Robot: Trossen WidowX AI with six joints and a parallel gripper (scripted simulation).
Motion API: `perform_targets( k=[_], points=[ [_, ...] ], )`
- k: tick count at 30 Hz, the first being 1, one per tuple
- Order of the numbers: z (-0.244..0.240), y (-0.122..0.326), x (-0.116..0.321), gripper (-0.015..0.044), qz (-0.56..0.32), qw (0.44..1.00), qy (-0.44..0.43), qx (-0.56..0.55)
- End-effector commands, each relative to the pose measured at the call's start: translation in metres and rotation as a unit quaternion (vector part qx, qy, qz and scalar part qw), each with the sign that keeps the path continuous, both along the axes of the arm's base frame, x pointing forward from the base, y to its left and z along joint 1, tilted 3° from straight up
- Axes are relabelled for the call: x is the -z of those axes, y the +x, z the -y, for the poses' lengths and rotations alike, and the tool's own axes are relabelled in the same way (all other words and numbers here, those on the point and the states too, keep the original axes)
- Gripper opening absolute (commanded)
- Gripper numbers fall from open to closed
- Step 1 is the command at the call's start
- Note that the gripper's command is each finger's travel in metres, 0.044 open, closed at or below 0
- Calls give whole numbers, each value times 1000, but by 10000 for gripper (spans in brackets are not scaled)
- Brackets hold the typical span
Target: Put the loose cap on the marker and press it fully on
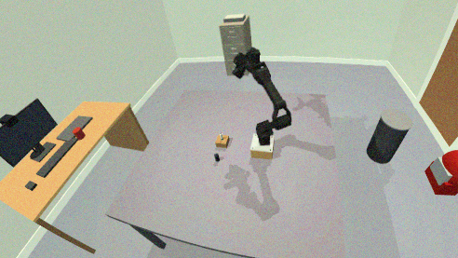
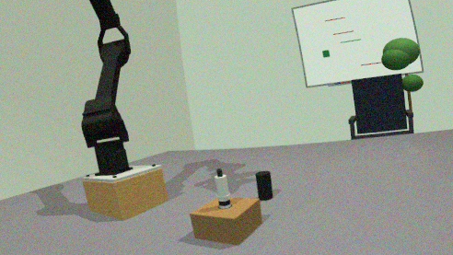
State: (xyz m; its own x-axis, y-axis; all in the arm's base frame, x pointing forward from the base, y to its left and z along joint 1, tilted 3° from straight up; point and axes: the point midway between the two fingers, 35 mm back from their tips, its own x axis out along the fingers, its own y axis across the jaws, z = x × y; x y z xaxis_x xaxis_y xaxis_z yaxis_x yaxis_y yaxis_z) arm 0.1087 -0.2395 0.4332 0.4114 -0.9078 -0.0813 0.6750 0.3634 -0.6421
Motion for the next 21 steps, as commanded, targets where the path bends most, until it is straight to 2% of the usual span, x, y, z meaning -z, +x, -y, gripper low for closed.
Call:
perform_targets(
  k=[1,6,12,21],
  points=[
    [1,57,42,240,33,990,115,-78],
    [-14,115,93,240,60,956,259,-127],
    [-57,174,157,240,61,892,427,-136],
    [-153,220,249,240,-1,789,611,-65]
  ],
)
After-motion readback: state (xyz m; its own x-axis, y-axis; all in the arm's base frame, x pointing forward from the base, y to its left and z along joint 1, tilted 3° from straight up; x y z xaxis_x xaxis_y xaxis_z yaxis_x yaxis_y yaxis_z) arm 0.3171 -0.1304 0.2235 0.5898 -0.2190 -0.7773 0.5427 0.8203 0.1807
